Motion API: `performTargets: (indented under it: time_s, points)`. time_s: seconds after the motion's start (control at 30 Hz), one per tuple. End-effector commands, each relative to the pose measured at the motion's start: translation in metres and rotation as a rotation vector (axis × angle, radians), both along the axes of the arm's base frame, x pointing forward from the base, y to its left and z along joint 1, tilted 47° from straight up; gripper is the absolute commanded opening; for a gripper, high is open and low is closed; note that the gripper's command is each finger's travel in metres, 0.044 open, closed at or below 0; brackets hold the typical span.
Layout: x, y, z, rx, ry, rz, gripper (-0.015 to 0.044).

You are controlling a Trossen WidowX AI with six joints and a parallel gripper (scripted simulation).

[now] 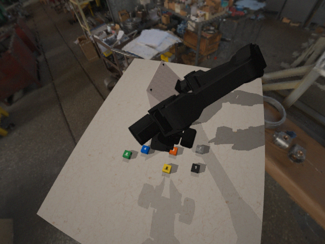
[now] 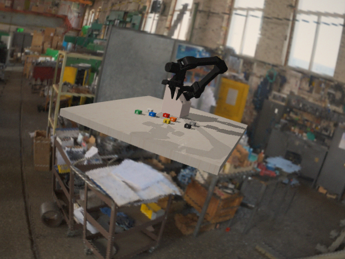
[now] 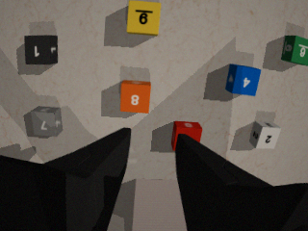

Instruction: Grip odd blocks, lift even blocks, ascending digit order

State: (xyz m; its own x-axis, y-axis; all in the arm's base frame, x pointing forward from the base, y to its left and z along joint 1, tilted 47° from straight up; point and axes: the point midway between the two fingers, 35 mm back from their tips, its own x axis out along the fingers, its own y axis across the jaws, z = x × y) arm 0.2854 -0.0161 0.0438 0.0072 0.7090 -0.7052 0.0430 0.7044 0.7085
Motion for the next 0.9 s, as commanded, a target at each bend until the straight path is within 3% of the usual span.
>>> performTargets:
  time_s: [0.0,0.13,0.27,0.47,0.63,0.87]
  points:
    - [0.033,0.041,0.046,0.001,-0.026,0.009,0.0120]
    - [0.049,0.090,0.093,0.028,-0.027,0.017,0.0120]
    - [0.050,0.093,0.095,0.030,-0.027,0.017,0.0120]
    - [0.052,0.144,0.047,0.031,-0.028,0.017,0.0278]
    - [0.051,0.152,0.041,0.033,-0.028,0.017,0.0400]
    - [0.051,0.159,0.035,0.033,-0.028,0.017,0.0400]
